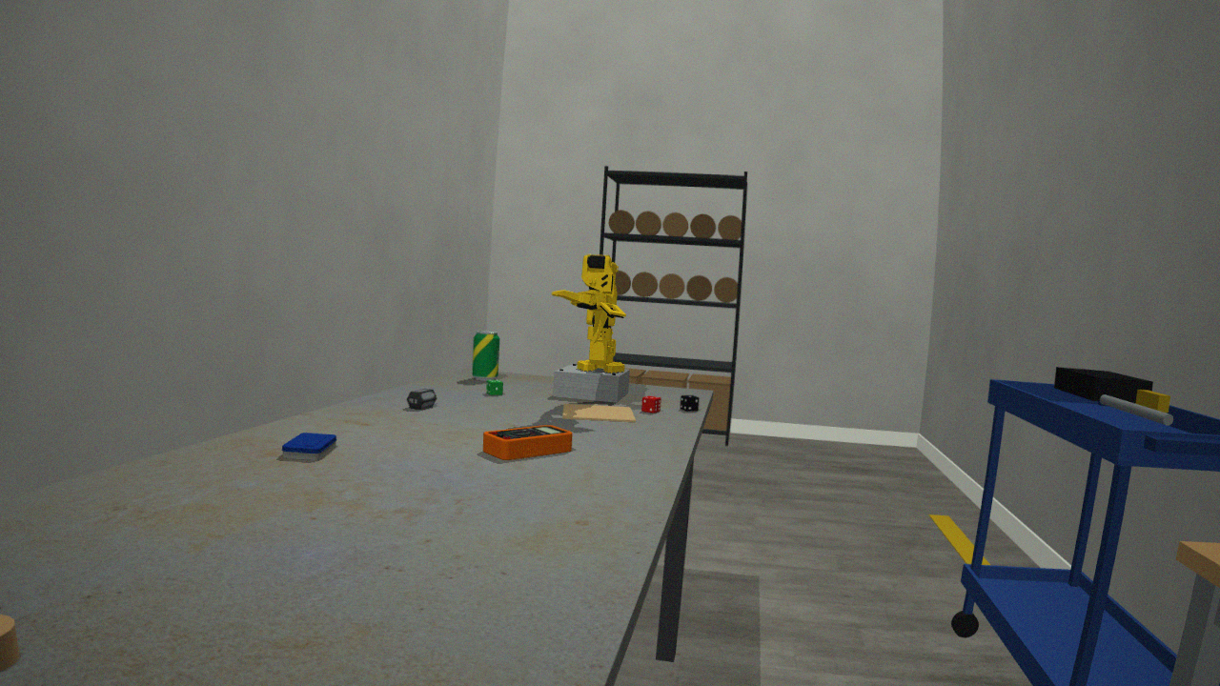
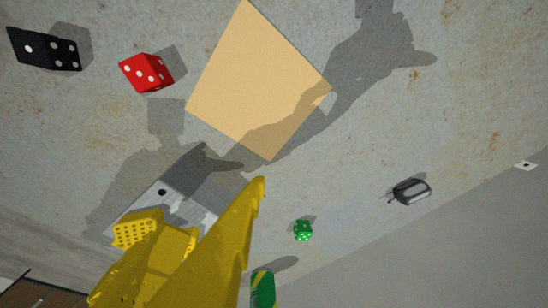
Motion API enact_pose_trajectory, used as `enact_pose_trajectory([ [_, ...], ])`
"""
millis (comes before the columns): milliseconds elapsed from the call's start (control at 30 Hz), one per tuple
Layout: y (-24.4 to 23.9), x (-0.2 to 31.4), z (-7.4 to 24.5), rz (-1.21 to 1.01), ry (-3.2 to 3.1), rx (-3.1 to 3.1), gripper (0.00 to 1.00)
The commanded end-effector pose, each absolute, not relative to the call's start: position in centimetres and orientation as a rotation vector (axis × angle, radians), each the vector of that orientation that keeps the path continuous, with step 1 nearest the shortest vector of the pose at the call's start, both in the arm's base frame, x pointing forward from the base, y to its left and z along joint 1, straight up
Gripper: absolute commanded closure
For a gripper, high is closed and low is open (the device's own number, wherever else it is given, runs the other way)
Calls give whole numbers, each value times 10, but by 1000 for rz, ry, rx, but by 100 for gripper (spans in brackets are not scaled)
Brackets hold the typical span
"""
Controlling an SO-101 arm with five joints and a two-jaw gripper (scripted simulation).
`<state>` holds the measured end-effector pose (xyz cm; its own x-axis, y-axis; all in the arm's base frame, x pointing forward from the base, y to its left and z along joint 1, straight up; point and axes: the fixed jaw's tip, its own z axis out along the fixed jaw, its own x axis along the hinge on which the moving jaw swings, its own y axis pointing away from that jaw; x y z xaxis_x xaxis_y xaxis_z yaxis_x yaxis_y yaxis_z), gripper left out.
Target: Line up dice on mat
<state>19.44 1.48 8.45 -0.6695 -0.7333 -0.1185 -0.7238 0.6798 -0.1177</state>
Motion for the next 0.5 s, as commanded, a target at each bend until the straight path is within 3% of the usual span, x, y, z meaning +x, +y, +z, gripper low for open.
enact_pose_trajectory([
  [0,7,196,81,-99,2760,-1093,3],
  [200,-7,198,74,-114,2799,-924,7],
  [467,-52,194,53,-167,2857,-377,19],
])
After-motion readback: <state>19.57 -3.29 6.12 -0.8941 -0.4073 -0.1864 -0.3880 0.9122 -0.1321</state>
